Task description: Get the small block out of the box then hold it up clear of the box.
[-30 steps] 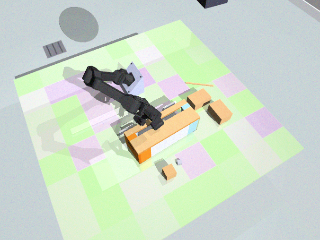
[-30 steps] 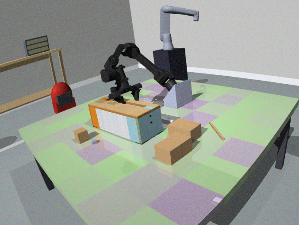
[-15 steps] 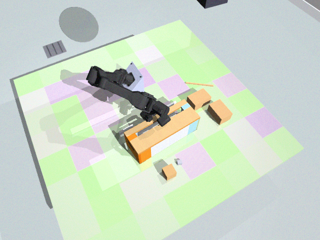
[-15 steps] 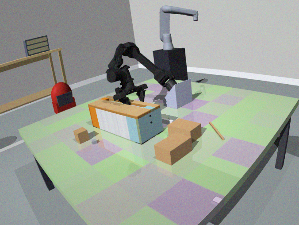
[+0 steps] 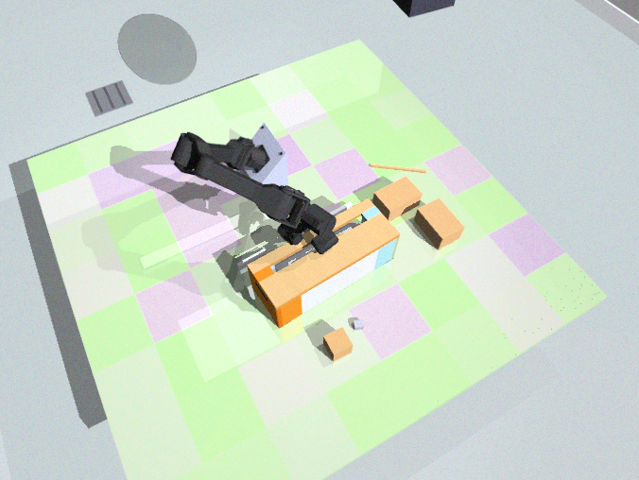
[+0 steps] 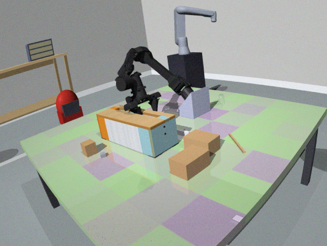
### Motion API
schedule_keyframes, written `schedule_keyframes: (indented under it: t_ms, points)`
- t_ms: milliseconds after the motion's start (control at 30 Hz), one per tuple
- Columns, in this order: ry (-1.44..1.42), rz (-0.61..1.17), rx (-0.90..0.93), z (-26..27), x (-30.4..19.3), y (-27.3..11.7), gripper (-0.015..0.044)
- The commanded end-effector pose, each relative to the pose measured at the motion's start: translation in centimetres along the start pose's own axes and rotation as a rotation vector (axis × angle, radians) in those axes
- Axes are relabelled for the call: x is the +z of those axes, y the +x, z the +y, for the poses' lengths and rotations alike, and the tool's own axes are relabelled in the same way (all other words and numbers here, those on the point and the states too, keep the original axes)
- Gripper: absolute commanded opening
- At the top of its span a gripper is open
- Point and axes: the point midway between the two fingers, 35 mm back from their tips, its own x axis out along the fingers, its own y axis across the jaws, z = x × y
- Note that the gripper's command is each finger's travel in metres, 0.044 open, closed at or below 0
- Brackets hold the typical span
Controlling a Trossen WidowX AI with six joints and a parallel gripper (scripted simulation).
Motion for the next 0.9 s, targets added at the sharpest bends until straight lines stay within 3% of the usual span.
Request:
schedule_keyframes:
  t_ms: [0, 867]
  points:
    - [-0.001, 0.0, 0.002, 0.0, -0.3, 0.0, 0.04]
    - [-0.001, 0.001, 0.002, 0.0, -0.7, 0.2, 0.04]
